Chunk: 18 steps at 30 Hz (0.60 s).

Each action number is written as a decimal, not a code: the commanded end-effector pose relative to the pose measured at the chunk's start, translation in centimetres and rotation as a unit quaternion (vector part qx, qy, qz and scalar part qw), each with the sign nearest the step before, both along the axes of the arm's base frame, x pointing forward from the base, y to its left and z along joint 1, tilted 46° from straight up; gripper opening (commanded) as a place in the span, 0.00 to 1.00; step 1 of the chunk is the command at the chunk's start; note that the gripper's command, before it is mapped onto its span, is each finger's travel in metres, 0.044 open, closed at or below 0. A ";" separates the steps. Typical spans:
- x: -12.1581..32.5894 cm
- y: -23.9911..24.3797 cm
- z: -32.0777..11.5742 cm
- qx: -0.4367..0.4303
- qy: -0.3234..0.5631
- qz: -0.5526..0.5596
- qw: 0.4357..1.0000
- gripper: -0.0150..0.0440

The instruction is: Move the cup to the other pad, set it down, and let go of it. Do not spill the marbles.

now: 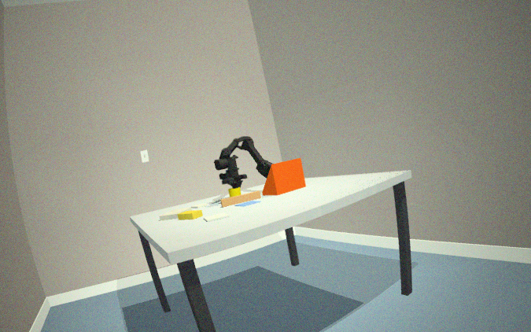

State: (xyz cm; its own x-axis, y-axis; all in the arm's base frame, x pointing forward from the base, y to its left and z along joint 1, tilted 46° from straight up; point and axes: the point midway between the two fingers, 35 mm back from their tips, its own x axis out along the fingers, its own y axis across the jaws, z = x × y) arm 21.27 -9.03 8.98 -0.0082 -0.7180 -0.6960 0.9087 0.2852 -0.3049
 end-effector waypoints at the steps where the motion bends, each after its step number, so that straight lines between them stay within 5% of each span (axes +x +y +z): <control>1: 0.0 0.0 0.0 0.000 -0.001 0.000 1.000 0.34; 5: 0.0 0.0 0.0 0.000 -0.001 0.000 1.000 0.50; 18: 0.1 0.4 0.4 0.001 0.000 0.000 1.000 0.50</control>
State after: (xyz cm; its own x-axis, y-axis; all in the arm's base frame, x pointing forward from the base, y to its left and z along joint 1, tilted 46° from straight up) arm 21.18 -8.93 9.09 -0.0123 -0.7187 -0.6952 0.9067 0.2851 -0.3108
